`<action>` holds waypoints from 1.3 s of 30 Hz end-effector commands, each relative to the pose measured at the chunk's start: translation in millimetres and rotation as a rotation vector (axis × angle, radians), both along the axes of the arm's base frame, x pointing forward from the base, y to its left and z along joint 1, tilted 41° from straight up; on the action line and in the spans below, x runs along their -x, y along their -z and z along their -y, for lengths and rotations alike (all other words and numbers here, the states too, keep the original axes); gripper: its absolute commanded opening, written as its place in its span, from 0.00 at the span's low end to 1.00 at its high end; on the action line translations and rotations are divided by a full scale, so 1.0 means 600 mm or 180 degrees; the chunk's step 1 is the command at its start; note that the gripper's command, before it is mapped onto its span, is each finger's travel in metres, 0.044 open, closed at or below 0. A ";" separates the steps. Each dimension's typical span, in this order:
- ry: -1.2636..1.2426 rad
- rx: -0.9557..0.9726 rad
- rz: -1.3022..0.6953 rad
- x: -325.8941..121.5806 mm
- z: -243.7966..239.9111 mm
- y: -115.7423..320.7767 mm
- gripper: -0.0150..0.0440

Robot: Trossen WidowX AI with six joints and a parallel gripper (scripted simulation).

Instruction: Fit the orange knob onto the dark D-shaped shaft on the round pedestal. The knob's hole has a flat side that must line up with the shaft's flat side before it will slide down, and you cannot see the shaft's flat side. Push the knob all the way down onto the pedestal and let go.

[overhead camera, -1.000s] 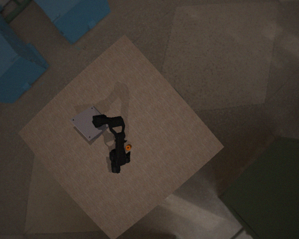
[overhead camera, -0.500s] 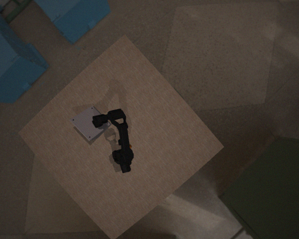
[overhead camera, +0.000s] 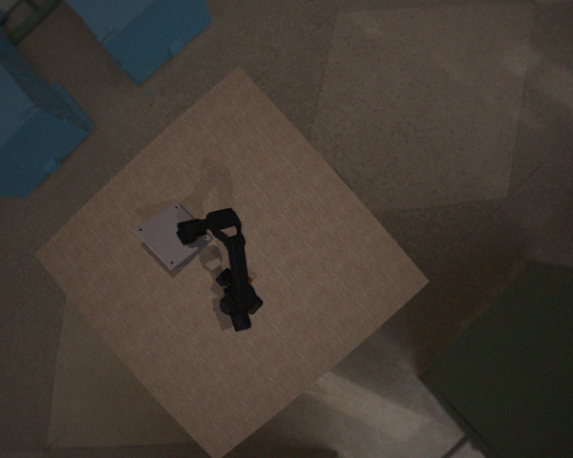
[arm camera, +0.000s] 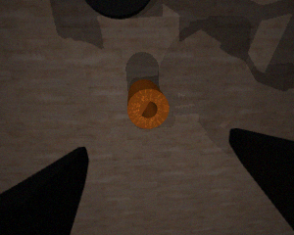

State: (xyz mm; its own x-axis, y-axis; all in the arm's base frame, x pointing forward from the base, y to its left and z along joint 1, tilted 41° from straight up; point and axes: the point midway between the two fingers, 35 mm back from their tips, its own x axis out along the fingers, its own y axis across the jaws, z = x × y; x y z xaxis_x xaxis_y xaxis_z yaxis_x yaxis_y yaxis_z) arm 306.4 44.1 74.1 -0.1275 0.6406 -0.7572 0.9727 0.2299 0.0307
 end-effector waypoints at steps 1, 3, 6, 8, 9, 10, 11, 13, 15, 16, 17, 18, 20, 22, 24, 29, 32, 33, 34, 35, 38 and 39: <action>-0.1624 -0.0243 0.1375 -0.001 0.001 0.001 1.00; -0.2092 -0.0322 0.1768 -0.001 0.001 0.001 1.00; -0.2713 -0.0426 0.2288 -0.001 0.001 0.001 1.00; -0.2976 -0.0470 0.2509 -0.001 0.001 0.002 1.00; -0.3107 -0.0492 0.2619 -0.001 0.001 0.002 1.00; -0.3238 -0.0514 0.2728 -0.001 0.001 0.002 1.00; -0.3370 -0.0536 0.2838 -0.001 0.001 0.002 1.00; -0.3578 -0.0571 0.3013 -0.001 0.001 0.002 1.00; -0.3600 -0.0575 0.3031 -0.001 0.001 0.002 1.00; -0.3600 -0.0575 0.3031 -0.001 0.001 0.002 1.00; -0.3600 -0.0575 0.3031 -0.001 0.001 0.002 1.00; -0.3600 -0.0575 0.3031 -0.001 0.001 0.002 1.00; -0.3600 -0.0575 0.3031 -0.001 0.001 0.002 1.00; -0.3600 -0.0575 0.3031 -0.001 0.001 0.002 1.00; -0.3600 -0.0575 0.3031 -0.001 0.001 0.002 1.00; -0.3600 -0.0575 0.3031 -0.001 -0.002 0.000 1.00; -0.3600 -0.0575 0.3031 -0.001 -0.002 0.000 1.00; -0.3600 -0.0575 0.3031 -0.001 -0.005 0.003 1.00; -0.3600 -0.0575 0.3032 0.001 -0.013 0.014 1.00; -0.3599 -0.0576 0.3033 0.003 -0.026 0.029 1.00; -0.3599 -0.0578 0.3034 0.006 -0.037 0.042 1.00; -0.3599 -0.0578 0.3034 0.006 -0.037 0.042 1.00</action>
State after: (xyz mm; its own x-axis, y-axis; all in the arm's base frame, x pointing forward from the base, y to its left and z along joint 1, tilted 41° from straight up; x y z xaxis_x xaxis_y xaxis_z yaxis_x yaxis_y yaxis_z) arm 304.4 61.2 55.5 -0.1266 0.6299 -0.7663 -0.1222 0.7567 0.6422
